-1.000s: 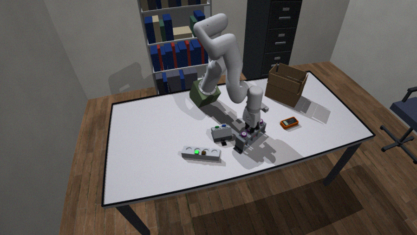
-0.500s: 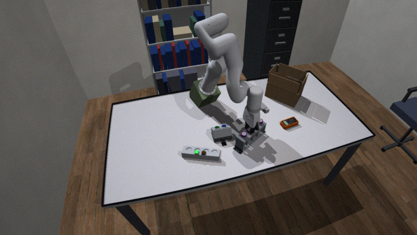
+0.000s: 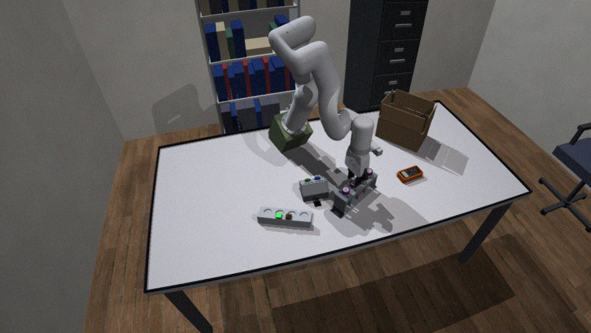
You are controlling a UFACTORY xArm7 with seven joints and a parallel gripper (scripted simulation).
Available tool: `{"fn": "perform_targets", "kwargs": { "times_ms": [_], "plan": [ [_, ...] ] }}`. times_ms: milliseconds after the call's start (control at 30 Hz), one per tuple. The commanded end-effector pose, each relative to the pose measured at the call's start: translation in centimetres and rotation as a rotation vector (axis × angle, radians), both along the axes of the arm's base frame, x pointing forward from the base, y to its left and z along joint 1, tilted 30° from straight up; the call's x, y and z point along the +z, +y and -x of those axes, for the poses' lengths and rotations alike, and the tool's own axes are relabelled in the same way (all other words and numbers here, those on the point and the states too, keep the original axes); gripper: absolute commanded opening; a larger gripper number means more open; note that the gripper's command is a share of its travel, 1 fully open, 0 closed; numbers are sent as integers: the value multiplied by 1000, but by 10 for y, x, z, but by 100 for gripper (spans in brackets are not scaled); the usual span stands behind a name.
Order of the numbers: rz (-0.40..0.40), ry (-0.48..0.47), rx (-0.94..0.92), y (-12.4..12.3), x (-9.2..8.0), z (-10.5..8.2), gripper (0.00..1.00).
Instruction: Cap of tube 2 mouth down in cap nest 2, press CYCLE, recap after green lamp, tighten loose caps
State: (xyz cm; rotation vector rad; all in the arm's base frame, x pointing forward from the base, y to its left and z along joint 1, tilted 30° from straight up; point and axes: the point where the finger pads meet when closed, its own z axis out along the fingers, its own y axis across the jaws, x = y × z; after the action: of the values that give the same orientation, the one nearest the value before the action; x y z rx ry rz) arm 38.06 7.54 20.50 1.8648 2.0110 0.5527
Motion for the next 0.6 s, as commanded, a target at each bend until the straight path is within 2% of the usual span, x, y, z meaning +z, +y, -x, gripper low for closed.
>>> {"fn": "perform_targets", "kwargs": {
  "times_ms": [0,233,367,500,567],
  "plan": [
    [0,-2,0,-1,12,5,46],
    [0,-2,0,-1,20,10,46],
    [155,-18,269,-33,24,1,46],
    [244,-27,423,-51,26,-5,46],
    [244,-27,423,-51,26,-5,46]
  ]
}}
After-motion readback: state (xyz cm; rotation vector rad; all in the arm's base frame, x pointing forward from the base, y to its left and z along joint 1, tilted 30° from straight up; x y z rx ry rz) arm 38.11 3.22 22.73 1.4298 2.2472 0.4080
